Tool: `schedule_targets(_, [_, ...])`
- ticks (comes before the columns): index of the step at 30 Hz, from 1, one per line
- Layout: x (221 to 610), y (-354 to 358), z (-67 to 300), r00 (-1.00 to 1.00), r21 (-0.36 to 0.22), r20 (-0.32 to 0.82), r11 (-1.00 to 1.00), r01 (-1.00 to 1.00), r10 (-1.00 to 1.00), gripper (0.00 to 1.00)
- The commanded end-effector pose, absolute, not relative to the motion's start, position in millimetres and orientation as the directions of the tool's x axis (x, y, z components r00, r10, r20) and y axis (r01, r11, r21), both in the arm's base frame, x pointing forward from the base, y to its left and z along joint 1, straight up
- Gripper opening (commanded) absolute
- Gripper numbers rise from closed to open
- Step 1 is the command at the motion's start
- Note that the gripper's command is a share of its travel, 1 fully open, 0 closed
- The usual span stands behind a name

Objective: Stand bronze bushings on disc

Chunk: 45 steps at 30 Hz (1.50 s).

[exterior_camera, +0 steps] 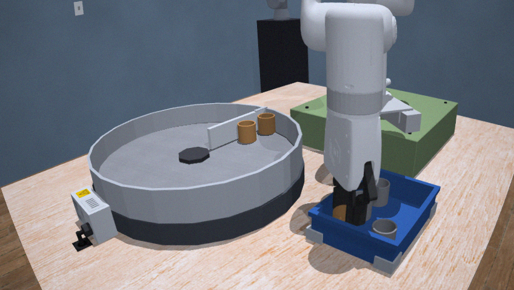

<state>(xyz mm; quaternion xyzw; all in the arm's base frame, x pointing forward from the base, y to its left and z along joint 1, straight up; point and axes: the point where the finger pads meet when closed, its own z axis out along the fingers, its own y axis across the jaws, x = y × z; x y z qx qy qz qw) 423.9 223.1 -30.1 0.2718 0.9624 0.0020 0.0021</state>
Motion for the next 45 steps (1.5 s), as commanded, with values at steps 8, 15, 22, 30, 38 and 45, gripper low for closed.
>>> schedule_targets(8, [425.3, 223.9, -29.2, -0.852, 0.008, -0.005, 0.852, 0.523, 0.523, 0.00])
schedule_targets(15, [425.3, 223.9, -29.2, -0.852, 0.008, -0.005, 0.852, 0.523, 0.523, 0.00])
schedule_targets(22, [425.3, 223.9, -29.2, -0.852, 0.008, -0.005, 0.852, 0.523, 0.523, 0.00])
schedule_targets(30, [425.3, 223.9, -29.2, -0.852, 0.008, -0.005, 0.852, 0.523, 0.523, 0.00])
schedule_targets(38, [425.3, 223.9, -29.2, -0.852, 0.008, -0.005, 0.852, 0.523, 0.523, 0.00])
schedule_targets(45, [425.3, 223.9, -29.2, -0.852, 0.008, -0.005, 0.852, 0.523, 0.523, 0.00])
